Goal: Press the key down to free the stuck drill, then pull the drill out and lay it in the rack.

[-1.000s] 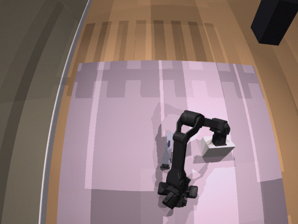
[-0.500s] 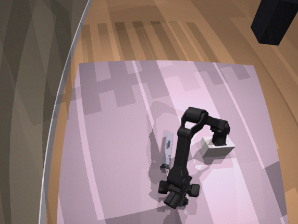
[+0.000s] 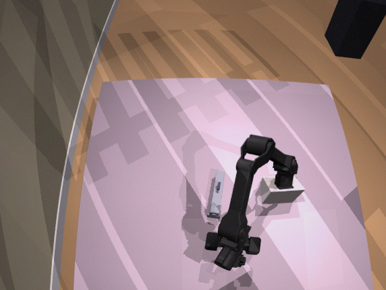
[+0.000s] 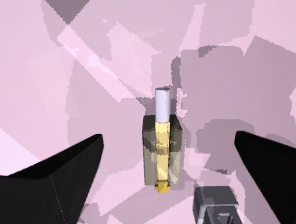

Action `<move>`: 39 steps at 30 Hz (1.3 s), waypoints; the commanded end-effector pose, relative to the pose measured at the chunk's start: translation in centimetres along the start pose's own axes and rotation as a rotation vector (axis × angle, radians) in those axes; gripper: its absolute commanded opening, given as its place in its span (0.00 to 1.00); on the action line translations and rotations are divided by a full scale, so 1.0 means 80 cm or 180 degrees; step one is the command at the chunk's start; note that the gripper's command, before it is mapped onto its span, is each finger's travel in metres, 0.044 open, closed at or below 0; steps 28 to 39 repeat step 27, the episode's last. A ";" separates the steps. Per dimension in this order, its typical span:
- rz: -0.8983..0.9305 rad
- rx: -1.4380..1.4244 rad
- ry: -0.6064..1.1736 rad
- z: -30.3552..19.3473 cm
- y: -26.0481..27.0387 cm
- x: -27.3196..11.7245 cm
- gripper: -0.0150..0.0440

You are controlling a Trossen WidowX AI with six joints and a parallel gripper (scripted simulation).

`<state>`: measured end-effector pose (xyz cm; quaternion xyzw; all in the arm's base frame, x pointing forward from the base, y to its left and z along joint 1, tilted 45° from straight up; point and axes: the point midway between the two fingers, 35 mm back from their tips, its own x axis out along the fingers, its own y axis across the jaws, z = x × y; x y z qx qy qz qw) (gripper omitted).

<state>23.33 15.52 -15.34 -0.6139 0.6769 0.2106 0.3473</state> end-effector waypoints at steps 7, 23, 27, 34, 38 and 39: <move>-0.0681 -0.0102 -0.0782 0.040 -0.022 -0.105 1.00; -0.1867 -0.0405 -0.2349 0.069 -0.001 -0.342 1.00; -0.2240 -0.0491 -0.2776 0.059 0.020 -0.416 1.00; -0.2240 -0.0491 -0.2776 0.059 0.020 -0.416 1.00; -0.2240 -0.0491 -0.2776 0.059 0.020 -0.416 1.00; -0.2240 -0.0491 -0.2776 0.059 0.020 -0.416 1.00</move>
